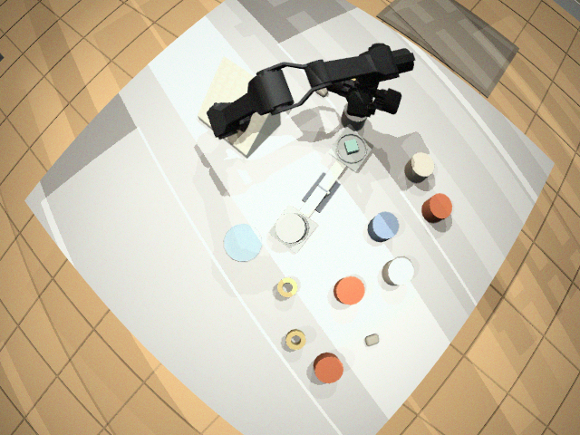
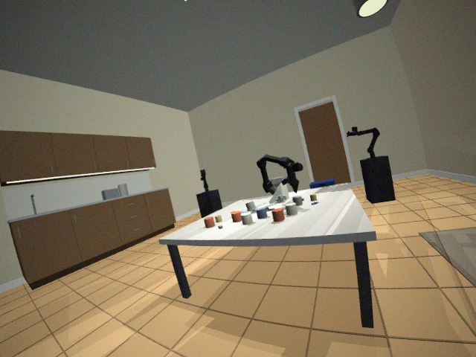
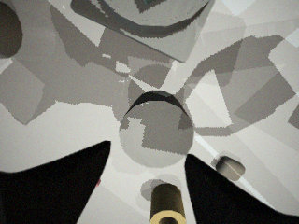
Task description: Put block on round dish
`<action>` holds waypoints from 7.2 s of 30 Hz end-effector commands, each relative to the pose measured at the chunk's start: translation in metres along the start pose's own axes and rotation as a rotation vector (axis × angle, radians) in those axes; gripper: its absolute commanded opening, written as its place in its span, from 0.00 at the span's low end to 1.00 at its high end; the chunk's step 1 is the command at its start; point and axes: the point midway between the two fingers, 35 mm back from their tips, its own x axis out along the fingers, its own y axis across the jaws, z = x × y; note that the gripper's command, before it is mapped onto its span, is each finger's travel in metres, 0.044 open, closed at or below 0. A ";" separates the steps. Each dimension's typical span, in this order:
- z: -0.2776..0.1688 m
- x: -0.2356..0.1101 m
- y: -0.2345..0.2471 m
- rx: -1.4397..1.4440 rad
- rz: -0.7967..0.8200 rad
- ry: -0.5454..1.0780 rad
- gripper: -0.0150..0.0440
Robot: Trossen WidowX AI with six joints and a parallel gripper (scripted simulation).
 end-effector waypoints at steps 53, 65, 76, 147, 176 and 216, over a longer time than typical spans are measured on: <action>0.102 -0.035 0.021 -1.839 -0.021 0.001 0.69; 0.121 -0.037 0.019 -2.199 -0.052 0.020 0.69; 0.121 -0.022 0.018 -2.198 -0.053 0.019 0.69; 0.140 -0.079 0.023 -2.209 -0.022 0.027 0.25; 0.293 -0.053 0.006 -2.212 0.105 -0.004 0.25; 0.439 -0.006 -0.129 -2.211 -0.035 -0.019 0.25</action>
